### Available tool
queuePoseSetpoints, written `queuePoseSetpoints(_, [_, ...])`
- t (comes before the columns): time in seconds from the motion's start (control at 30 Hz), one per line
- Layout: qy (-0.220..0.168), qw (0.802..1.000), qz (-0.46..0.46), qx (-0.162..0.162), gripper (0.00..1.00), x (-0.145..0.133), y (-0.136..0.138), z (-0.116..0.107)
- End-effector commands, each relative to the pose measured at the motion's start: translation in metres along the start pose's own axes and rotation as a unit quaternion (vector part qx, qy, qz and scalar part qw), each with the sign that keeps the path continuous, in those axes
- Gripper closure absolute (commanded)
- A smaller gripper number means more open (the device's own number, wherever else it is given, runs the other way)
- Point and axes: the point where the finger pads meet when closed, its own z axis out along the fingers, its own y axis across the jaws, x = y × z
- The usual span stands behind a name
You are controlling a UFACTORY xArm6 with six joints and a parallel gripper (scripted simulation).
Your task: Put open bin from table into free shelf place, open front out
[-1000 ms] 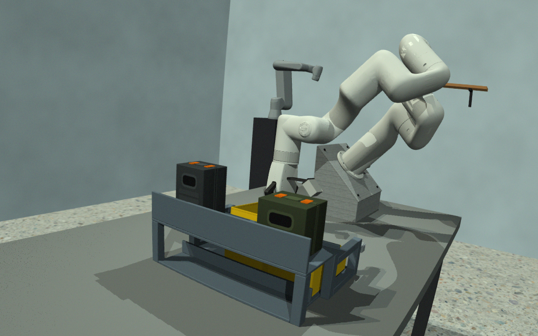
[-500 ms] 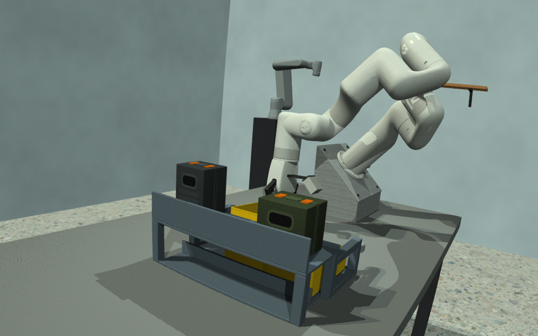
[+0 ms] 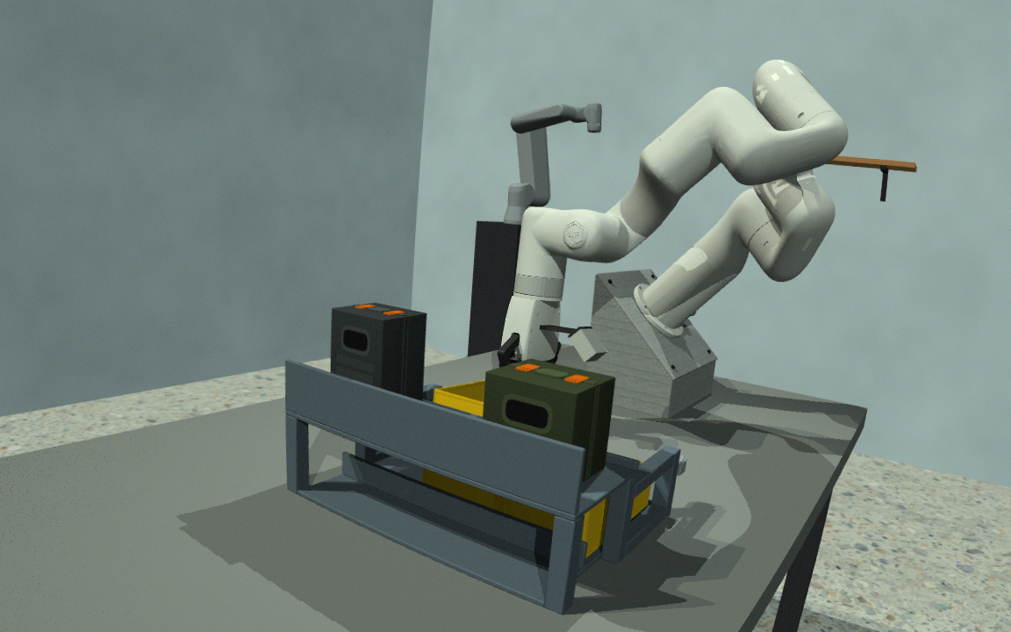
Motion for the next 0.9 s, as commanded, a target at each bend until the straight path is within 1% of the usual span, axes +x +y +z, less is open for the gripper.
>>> queuePoseSetpoints(0.0, [-0.001, 1.0, 0.0, -0.001, 0.0, 0.0, 0.001, -0.001])
queuePoseSetpoints(0.53, [-0.001, 1.0, 0.0, -0.001, 0.0, 0.0, 0.001, -0.004])
queuePoseSetpoints(0.7, [-0.001, 1.0, 0.0, -0.001, 0.0, 0.0, 0.002, 0.007])
queuePoseSetpoints(0.87, [-0.001, 1.0, 0.0, -0.001, 0.0, 0.0, 0.002, 0.007])
